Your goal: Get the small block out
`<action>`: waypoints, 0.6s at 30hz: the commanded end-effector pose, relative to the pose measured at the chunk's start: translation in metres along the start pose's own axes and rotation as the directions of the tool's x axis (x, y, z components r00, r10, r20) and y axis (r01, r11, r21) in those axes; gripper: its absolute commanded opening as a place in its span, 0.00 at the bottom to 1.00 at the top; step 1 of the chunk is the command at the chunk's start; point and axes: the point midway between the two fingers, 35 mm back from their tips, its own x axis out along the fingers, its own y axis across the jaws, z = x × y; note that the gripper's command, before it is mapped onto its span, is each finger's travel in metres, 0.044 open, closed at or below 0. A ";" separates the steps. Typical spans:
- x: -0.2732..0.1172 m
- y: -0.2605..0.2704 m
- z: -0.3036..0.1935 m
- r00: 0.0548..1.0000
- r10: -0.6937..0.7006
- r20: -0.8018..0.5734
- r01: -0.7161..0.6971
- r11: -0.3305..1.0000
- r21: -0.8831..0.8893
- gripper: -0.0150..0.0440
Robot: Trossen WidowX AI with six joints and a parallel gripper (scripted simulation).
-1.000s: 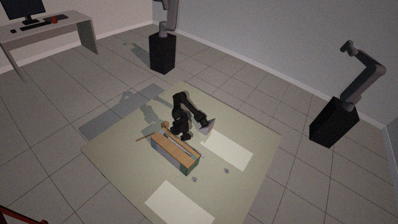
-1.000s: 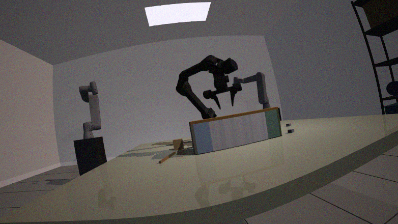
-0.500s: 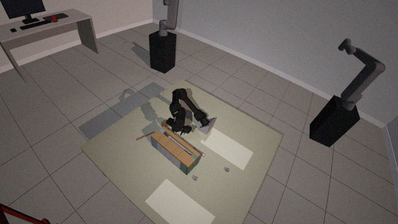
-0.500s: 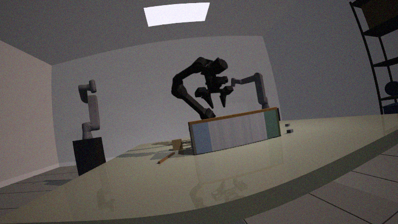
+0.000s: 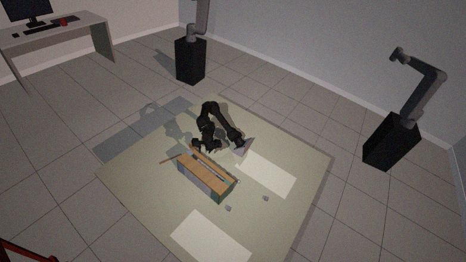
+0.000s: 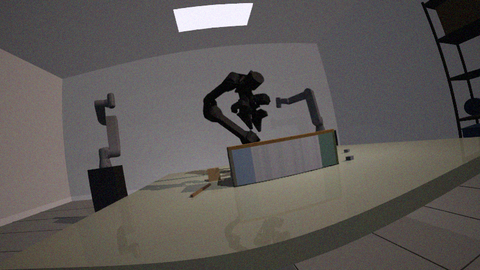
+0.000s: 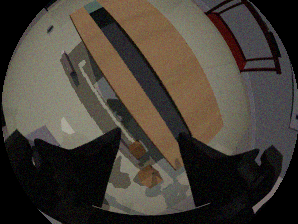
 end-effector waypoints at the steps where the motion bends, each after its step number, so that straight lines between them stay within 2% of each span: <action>1: 0.004 -0.008 -0.039 0.999 -0.047 0.009 0.041 0.745 -0.665 0.74; 10: 0.002 -0.012 -0.054 0.997 -0.070 0.024 0.053 0.440 -0.896 0.74; 18: 0.000 -0.015 -0.068 0.995 -0.094 0.036 0.047 0.118 -0.992 0.74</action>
